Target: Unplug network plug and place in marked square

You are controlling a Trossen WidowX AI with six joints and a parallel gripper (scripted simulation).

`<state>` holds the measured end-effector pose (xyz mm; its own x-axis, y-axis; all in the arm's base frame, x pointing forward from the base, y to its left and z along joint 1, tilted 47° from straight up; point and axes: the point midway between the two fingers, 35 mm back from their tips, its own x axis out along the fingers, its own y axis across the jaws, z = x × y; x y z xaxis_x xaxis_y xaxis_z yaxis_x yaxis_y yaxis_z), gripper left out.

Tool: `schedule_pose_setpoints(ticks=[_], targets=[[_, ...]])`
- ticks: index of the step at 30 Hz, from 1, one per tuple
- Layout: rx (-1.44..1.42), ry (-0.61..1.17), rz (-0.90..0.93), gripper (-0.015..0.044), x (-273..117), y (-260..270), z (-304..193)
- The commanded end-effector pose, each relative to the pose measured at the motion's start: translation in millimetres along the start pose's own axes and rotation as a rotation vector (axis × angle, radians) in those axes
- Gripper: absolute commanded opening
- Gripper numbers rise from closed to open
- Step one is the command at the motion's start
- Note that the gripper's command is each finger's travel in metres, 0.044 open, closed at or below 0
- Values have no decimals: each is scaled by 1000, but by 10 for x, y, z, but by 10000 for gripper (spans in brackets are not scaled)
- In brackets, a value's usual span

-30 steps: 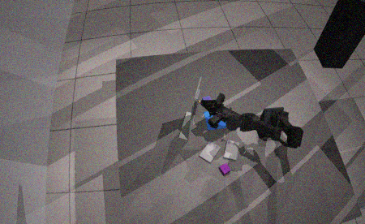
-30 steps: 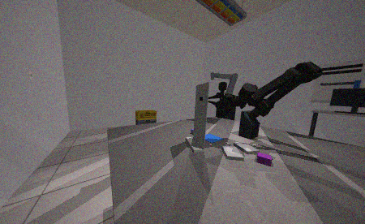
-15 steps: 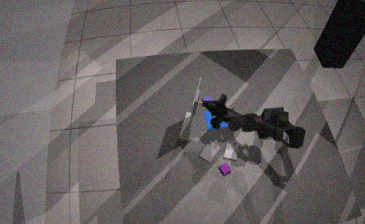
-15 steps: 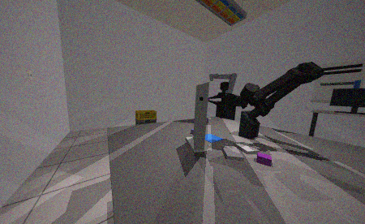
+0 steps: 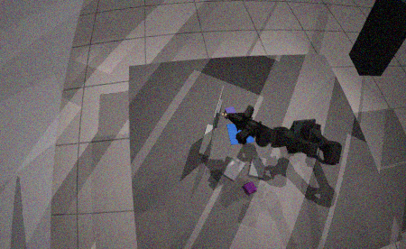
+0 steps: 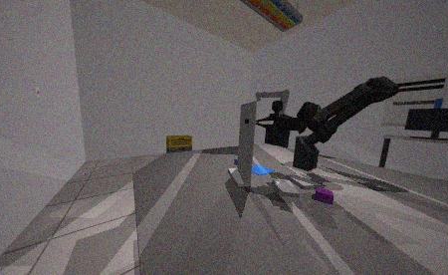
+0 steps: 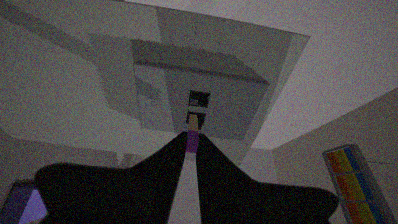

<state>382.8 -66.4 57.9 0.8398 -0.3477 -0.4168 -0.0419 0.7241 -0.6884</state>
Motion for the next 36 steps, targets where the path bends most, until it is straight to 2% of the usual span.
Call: schedule_pose_setpoints(ticks=[1, 36], targets=[[1, 7, 1, 0, -36, 10, -22], [1, 7, 2, 0, -201, 11, -7]])
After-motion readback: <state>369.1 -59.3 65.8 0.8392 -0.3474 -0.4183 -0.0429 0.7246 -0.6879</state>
